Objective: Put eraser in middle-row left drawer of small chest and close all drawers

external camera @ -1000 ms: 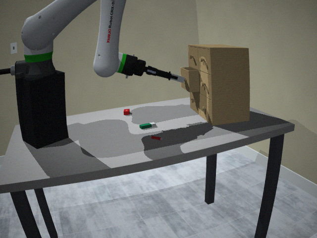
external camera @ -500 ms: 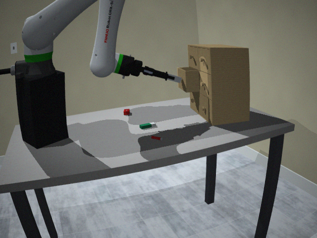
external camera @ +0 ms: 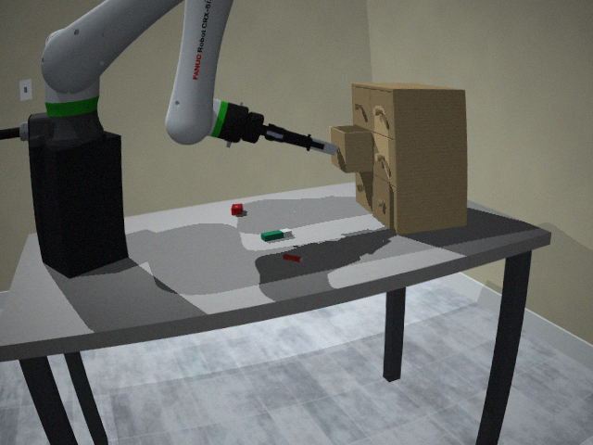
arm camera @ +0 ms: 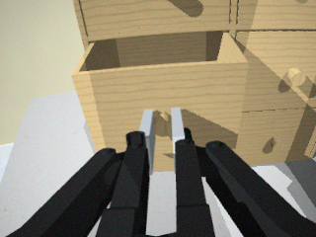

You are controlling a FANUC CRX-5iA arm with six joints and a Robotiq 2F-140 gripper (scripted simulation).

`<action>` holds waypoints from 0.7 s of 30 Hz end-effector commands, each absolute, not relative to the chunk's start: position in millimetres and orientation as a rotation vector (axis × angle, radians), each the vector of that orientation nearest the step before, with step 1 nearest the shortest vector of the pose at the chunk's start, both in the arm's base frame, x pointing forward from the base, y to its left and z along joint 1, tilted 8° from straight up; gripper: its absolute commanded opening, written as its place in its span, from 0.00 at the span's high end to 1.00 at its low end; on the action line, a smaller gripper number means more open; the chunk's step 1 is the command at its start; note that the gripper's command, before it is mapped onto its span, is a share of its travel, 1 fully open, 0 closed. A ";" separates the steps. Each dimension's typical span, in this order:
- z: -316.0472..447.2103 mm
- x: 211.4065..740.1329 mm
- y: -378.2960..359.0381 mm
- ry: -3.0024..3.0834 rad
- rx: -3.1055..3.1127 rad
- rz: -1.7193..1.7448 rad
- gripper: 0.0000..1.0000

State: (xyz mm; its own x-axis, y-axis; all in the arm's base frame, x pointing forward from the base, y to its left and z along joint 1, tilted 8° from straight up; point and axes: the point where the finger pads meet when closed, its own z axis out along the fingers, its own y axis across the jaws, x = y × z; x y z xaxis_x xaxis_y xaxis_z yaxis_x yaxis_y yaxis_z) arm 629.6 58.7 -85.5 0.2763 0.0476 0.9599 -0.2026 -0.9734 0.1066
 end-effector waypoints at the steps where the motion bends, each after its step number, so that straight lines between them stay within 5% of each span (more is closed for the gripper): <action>1: -85.5 629.3 58.8 -0.144 2.335 1.768 0.92; 21: -85.5 629.2 58.9 -0.144 2.335 1.768 0.87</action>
